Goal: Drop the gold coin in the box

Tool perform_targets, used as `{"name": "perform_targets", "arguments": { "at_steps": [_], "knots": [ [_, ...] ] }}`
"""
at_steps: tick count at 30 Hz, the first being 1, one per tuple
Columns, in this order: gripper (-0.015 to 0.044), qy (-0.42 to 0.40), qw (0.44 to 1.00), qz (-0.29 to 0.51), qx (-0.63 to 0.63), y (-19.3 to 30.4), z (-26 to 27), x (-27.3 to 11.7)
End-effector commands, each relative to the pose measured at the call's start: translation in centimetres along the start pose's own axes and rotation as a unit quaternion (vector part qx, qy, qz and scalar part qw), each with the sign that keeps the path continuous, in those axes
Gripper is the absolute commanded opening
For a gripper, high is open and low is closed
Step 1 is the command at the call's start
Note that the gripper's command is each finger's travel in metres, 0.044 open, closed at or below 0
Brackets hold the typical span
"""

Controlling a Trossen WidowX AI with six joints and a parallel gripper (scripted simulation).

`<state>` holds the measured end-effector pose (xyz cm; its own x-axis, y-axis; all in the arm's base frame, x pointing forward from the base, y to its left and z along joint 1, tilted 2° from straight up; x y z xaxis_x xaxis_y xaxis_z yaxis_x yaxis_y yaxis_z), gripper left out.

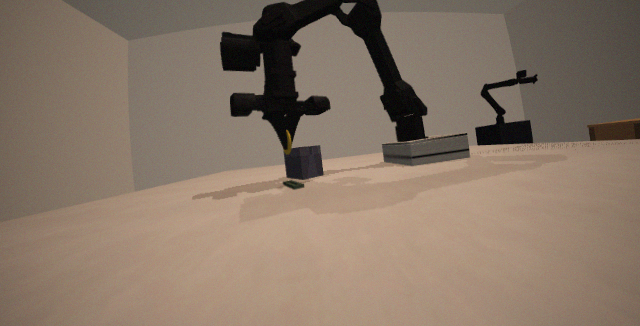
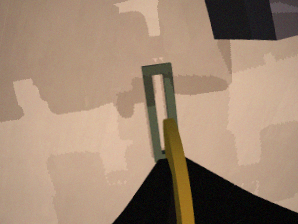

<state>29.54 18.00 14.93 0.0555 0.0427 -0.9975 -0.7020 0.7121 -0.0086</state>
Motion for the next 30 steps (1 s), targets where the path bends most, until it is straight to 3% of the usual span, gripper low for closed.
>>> {"name": "perform_targets", "arguments": {
  "at_steps": [1, 11, 19, 30],
  "knots": [
    [0.0000, -0.001, 1.000, -0.002, -0.002, 0.0, 0.0, -0.9],
    [0.0000, -0.001, 1.000, -0.002, -0.002, 0.0, -0.3, -3.3],
    [0.0000, -0.001, 0.997, -0.002, -0.076, 0.9, -0.6, -3.3],
    [0.0000, 0.000, 0.997, -0.002, -0.078, -0.8, -1.6, -3.3]
  ]
}}
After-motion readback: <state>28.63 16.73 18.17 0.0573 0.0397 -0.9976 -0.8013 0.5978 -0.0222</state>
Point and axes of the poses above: the point midway between the two fingers, 35 mm back from their tips, its own x axis out along the fingers, its own z axis across the jaws, y = z × x, the point moved 8 cm from there along -x, back along the fingers, and after that the axes turned 8 degrees about -x, right-handed, at the moved point
